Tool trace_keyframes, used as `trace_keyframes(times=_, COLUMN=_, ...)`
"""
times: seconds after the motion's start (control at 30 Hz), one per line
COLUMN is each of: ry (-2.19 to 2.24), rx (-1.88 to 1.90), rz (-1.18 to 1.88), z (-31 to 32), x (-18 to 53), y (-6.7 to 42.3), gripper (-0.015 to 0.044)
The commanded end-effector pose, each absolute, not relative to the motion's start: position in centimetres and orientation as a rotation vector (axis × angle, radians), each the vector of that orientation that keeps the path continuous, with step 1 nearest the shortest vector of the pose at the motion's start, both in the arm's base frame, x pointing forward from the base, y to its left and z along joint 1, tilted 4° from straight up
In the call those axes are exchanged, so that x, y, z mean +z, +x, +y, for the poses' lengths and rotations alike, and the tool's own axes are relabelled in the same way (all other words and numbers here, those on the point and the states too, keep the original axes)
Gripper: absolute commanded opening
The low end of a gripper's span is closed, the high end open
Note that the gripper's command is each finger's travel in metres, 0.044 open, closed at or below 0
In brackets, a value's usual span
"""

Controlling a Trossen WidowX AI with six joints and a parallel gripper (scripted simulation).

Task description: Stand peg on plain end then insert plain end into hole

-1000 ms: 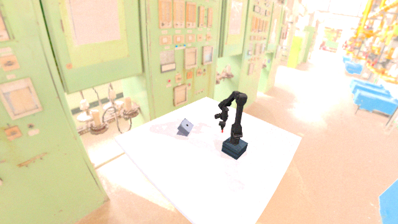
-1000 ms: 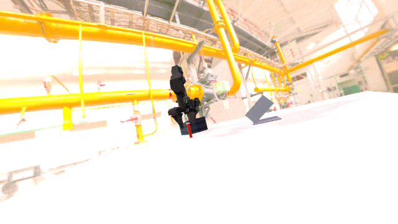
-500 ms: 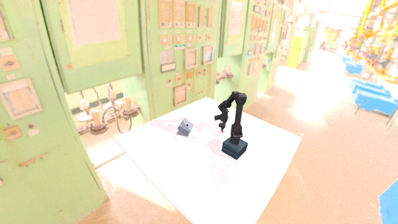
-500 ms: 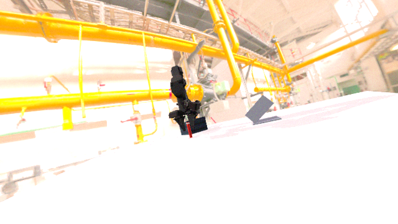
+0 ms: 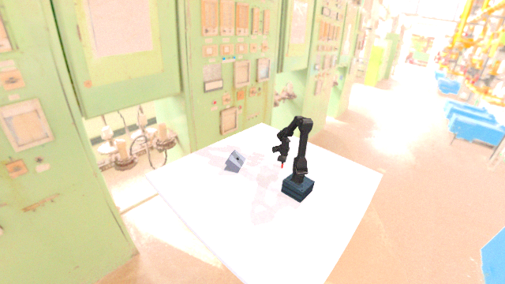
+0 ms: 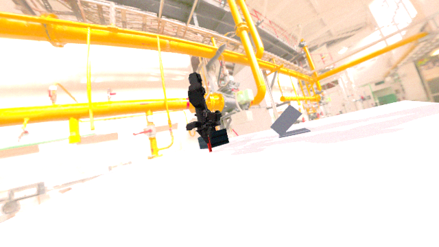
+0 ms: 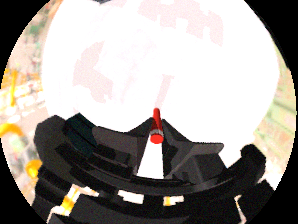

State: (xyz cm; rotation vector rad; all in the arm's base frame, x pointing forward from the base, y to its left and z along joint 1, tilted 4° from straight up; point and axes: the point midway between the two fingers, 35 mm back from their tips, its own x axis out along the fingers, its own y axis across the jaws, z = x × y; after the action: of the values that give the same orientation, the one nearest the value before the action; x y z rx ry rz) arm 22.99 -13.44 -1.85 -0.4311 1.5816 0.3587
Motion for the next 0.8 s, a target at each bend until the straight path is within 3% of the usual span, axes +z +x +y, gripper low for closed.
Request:
trace_keyframes(times=0.0, ry=-0.431, rx=0.358, rz=1.581, z=-13.4, x=-1.8, y=23.0, gripper=0.0)
trace_keyframes(times=0.77, ry=-0.444, rx=0.366, rz=1.578, z=-12.8, x=6.1, y=23.6, gripper=0.0)
